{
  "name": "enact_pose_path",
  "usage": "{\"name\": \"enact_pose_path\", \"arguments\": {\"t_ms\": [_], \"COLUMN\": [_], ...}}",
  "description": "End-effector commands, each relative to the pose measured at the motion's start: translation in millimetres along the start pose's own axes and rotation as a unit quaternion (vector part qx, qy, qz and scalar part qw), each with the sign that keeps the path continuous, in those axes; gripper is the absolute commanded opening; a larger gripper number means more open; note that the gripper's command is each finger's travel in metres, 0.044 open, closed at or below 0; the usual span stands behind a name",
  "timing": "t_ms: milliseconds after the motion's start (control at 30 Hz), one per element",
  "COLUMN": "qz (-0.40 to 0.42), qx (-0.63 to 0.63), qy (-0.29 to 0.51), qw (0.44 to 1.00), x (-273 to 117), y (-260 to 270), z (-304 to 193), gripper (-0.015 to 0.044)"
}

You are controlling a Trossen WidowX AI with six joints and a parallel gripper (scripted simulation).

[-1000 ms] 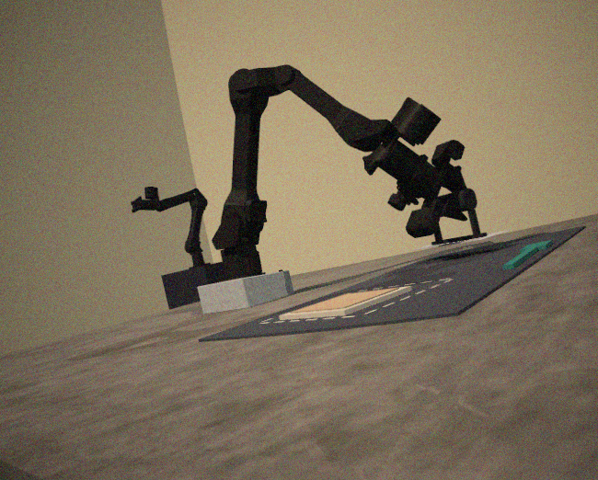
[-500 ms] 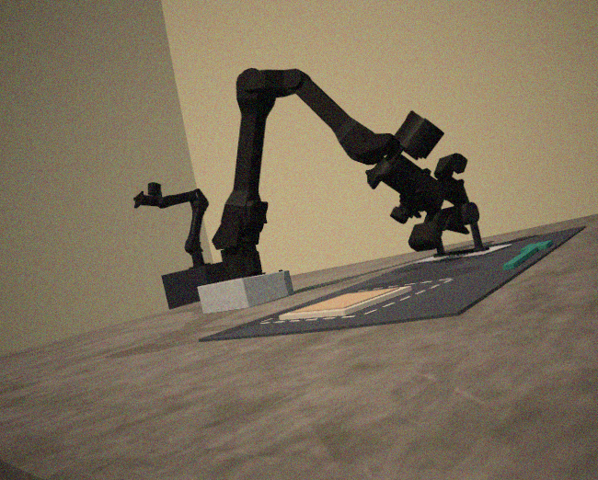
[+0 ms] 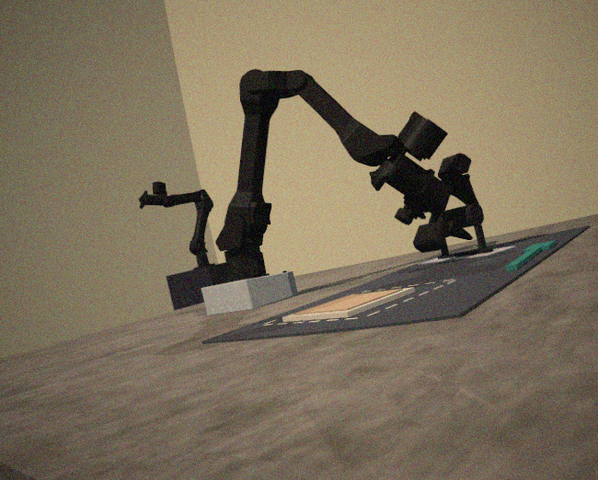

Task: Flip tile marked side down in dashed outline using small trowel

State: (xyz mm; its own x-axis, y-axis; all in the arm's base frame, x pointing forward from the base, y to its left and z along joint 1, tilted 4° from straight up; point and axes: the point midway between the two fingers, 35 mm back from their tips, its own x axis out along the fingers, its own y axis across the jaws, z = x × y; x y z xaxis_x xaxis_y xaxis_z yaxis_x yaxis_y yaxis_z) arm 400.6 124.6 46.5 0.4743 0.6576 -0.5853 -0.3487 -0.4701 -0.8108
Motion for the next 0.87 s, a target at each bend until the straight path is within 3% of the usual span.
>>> {"name": "enact_pose_path", "arguments": {"t_ms": [0,167,467,633,833], "qz": [-0.001,-0.001,0.002,0.002,0.002], "qx": [0.001,0.001,0.0,0.0,0.001], "qy": [-0.001,-0.001,0.0,0.0,0.002], "qw": [1.0,1.0,1.0,1.0,1.0], "x": [0.2,-0.9,-55.5,-61.6,-121.8], "y": [-0.5,-0.5,0.3,-0.6,-30.4], "z": [0.2,0.0,-0.8,0.0,22.5], "gripper": [0.03,0.03,0.03,0.03,0.03]}}
